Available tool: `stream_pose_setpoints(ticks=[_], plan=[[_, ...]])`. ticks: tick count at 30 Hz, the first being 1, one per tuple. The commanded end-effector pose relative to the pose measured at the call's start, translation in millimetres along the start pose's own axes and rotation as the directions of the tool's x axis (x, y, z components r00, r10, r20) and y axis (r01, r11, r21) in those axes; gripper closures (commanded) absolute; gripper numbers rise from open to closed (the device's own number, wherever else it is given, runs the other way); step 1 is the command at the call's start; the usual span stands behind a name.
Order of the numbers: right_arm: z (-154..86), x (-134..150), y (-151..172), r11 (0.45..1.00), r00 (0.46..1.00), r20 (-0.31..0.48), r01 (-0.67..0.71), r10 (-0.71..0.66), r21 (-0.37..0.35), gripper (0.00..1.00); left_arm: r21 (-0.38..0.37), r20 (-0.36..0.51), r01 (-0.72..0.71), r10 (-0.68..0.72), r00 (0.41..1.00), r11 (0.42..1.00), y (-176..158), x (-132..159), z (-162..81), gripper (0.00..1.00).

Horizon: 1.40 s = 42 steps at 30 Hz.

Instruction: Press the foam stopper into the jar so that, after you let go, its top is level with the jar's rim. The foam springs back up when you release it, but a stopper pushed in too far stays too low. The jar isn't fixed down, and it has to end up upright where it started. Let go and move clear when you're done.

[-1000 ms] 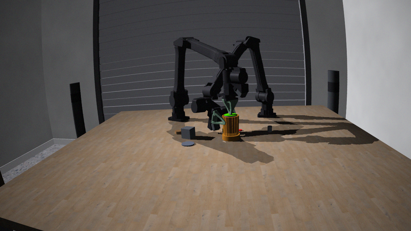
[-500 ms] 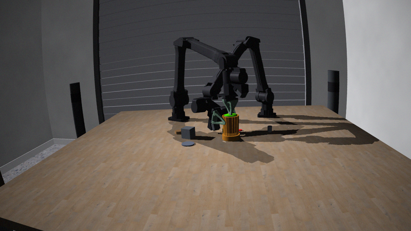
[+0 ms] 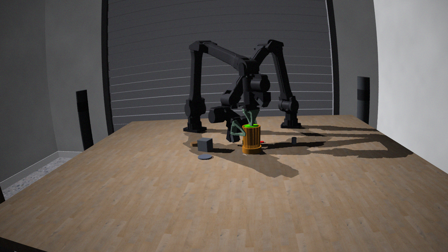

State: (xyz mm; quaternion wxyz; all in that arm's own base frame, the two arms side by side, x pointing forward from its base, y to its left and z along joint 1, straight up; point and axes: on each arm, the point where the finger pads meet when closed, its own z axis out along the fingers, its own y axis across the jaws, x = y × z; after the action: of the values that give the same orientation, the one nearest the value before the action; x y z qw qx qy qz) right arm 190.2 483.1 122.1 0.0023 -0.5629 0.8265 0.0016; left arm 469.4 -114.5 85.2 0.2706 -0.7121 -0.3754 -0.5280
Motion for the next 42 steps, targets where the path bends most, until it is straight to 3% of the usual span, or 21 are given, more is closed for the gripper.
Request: stream_pose_setpoints(ticks=[1, 42], plan=[[18.8, -5.7, -2.8, 1.0, 1.0, -0.012, 0.001, -0.001, 0.003, 1.0, -0.037, -0.008, 0.031, -0.032, 0.999, 0.999, 17.6, 20.5, -12.9, 0.36], [39.4, -3.1, -1.7, 1.0, 1.0, -0.03, 0.001, -0.001, 0.003, 1.0, -0.037, -0.008, 0.031, -0.032, 0.999, 0.999, 17.6, 20.5, -12.9, 0.36]])
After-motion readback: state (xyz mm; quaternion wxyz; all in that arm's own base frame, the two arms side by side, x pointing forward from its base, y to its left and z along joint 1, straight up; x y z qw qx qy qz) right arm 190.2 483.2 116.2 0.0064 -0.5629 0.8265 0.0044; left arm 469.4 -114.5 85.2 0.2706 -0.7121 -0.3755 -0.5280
